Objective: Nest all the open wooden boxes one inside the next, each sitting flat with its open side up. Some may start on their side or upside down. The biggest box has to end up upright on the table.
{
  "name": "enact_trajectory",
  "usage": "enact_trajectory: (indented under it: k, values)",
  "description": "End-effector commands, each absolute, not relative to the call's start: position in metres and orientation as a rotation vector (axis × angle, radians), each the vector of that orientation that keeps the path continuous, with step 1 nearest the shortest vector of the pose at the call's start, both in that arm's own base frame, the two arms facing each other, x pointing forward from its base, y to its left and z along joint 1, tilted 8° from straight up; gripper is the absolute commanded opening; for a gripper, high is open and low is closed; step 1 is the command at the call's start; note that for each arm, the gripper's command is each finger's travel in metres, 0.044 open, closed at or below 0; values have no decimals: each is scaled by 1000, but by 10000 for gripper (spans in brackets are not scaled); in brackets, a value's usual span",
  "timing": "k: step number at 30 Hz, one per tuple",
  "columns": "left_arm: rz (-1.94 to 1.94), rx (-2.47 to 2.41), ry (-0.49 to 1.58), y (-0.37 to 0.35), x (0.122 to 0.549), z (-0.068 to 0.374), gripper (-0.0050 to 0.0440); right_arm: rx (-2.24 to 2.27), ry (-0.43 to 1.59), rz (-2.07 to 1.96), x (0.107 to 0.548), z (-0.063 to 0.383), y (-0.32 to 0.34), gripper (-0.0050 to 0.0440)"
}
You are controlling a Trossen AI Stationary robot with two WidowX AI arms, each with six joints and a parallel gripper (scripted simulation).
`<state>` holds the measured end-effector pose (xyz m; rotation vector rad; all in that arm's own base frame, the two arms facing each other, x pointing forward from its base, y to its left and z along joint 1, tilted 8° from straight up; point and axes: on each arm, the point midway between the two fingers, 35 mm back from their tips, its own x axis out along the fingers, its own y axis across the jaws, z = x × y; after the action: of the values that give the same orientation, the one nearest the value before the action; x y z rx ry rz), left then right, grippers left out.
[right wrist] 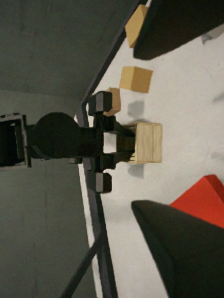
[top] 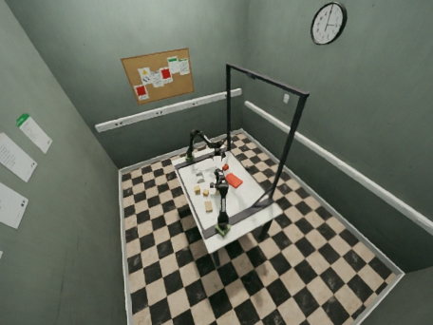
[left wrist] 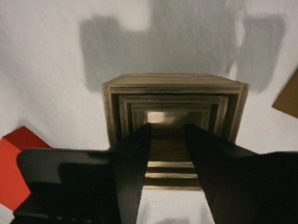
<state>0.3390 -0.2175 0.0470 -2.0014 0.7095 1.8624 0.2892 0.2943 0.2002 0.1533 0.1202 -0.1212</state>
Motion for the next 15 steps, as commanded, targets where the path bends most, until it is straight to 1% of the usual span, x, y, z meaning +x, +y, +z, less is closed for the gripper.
enact_trajectory:
  k: [1, 2, 5, 15]
  values:
    - [1837, -2028, 716, -219, 341, 56, 209, 165, 113, -120, 288, 206, 293, 400]
    - [1853, -2012, 708, -219, 340, 50, 209, 165, 113, -120, 288, 206, 293, 400]
    - [1836, -2029, 717, -219, 342, 56, 137, 165, 113, -120, 288, 206, 293, 400]
    - [1830, -2035, 719, -219, 343, 59, 71, 165, 113, -120, 288, 206, 293, 400]
